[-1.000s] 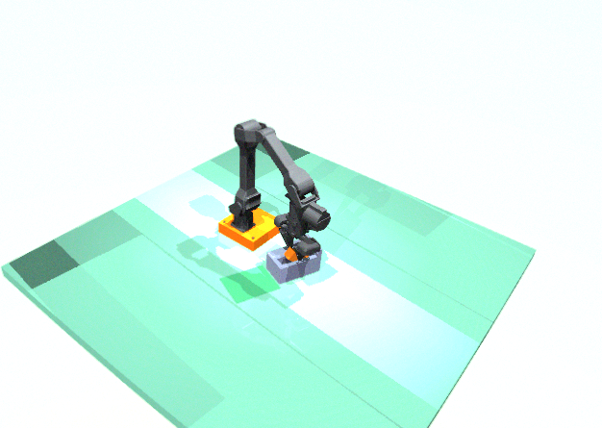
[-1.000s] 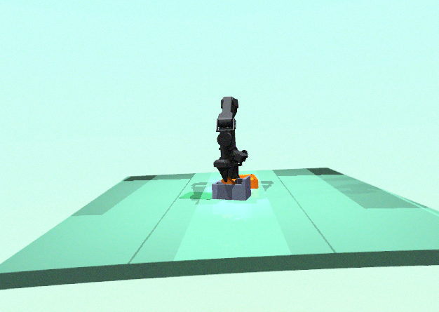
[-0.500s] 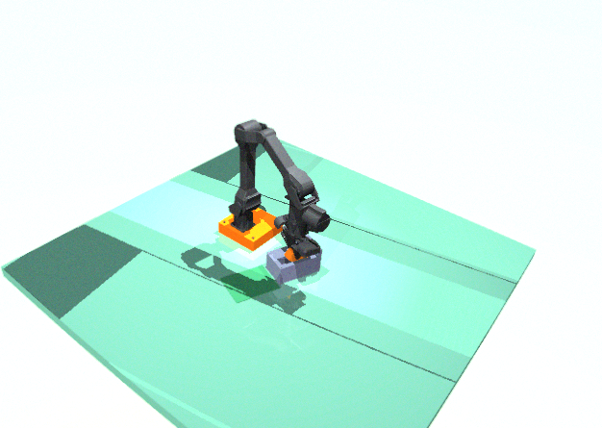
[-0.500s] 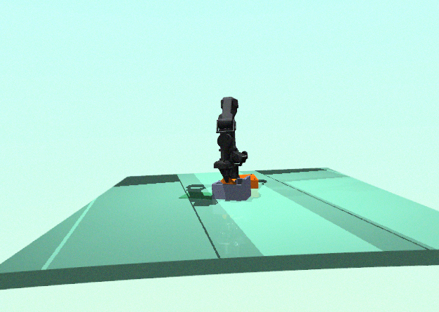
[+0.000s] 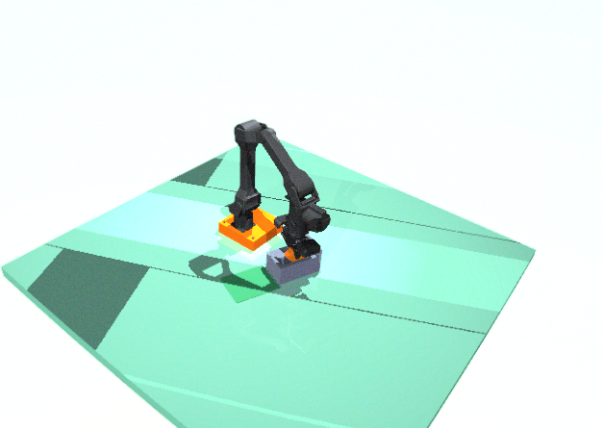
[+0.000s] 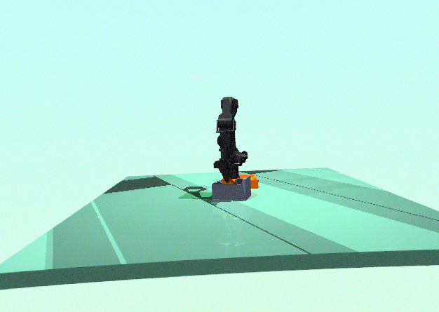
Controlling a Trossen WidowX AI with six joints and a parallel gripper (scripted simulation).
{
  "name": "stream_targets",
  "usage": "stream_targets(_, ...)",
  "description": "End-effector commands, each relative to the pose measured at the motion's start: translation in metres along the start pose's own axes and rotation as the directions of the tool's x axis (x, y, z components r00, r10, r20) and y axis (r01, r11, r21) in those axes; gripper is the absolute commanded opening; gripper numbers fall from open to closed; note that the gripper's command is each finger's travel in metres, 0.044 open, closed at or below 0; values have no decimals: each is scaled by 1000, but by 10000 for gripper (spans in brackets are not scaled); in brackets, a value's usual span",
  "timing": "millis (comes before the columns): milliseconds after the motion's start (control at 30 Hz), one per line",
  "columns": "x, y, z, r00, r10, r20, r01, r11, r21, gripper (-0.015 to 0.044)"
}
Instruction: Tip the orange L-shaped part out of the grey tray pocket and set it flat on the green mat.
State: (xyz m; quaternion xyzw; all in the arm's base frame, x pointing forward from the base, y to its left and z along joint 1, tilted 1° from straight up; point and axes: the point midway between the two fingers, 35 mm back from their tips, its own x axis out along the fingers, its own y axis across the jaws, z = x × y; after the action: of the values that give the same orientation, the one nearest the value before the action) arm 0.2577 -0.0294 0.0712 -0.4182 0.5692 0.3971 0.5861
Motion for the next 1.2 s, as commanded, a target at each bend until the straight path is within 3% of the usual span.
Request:
stream_targets(0, -3, 0, 0, 1000, 1, -1, -1, 1000, -1, 0)
stream_targets(1167, -59, 0, 0, 1000, 4, -4, -4, 1000, -6, 0)
